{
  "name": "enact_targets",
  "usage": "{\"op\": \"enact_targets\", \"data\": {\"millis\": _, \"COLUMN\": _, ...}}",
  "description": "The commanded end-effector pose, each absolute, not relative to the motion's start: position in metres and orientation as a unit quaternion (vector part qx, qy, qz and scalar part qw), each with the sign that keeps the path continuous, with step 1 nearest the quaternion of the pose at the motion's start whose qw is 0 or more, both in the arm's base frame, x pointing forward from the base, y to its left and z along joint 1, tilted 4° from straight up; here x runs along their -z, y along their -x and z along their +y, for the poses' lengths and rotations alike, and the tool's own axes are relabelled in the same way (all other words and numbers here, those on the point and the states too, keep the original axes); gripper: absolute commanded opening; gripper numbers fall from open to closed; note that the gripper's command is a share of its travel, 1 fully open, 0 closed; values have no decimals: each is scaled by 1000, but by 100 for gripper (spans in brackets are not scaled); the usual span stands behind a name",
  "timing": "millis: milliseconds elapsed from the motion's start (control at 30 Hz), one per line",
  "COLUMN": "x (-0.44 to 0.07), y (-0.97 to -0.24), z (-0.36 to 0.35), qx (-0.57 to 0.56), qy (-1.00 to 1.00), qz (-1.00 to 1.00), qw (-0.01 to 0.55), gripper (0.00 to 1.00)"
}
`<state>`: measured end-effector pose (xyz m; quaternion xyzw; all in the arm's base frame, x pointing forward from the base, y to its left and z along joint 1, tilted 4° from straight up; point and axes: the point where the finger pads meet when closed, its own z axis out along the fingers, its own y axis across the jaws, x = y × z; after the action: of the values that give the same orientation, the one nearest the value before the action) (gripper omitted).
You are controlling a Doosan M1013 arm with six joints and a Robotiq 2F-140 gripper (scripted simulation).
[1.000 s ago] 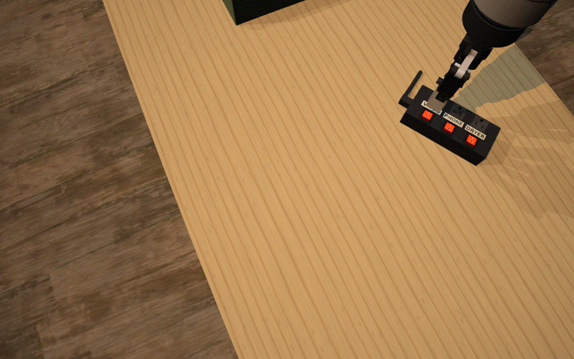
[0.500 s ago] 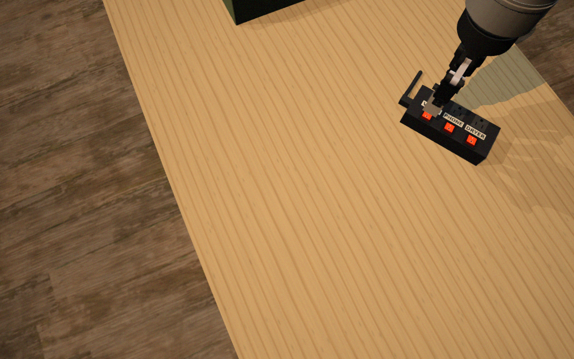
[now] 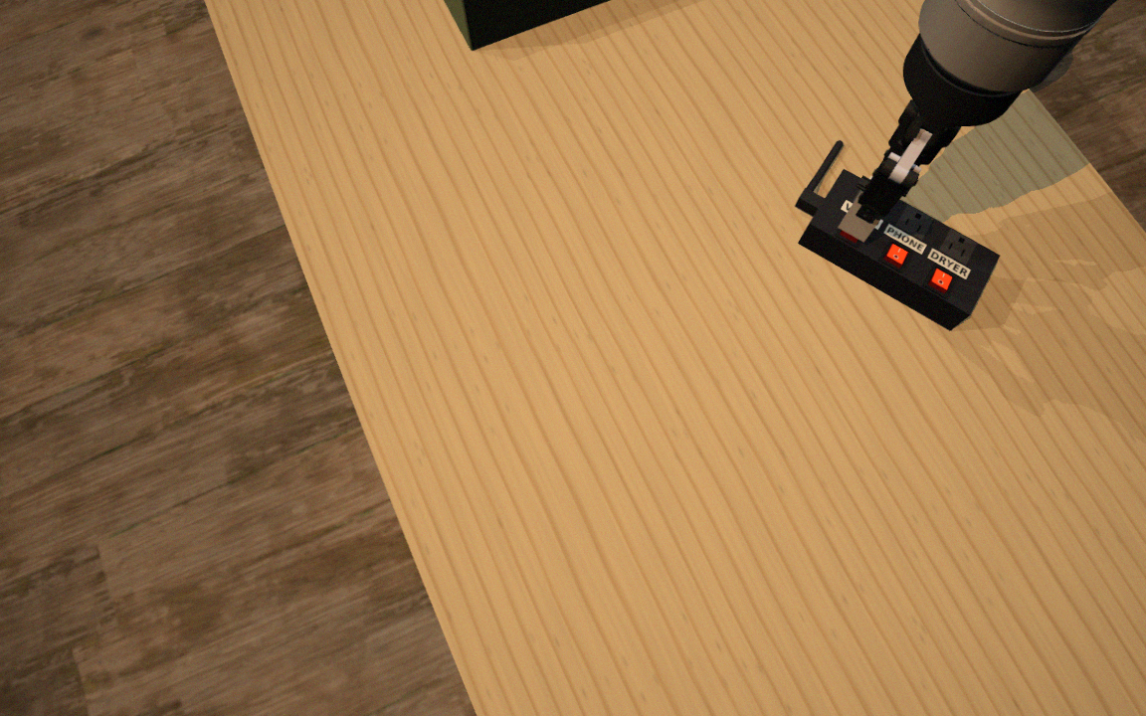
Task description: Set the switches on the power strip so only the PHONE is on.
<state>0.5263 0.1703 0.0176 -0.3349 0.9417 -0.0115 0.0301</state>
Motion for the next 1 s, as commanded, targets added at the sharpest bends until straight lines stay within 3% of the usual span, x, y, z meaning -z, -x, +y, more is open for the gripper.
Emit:
{"op": "enact_targets", "data": {"millis": 0, "x": -15, "y": -526, "z": 170, "qx": 11, "qy": 335, "qz": 942, "qw": 30, "gripper": 0}}
{"op": "enact_targets", "data": {"millis": 967, "x": -13, "y": -527, "z": 170, "qx": 11, "qy": 335, "qz": 942, "qw": 30, "gripper": 0}}
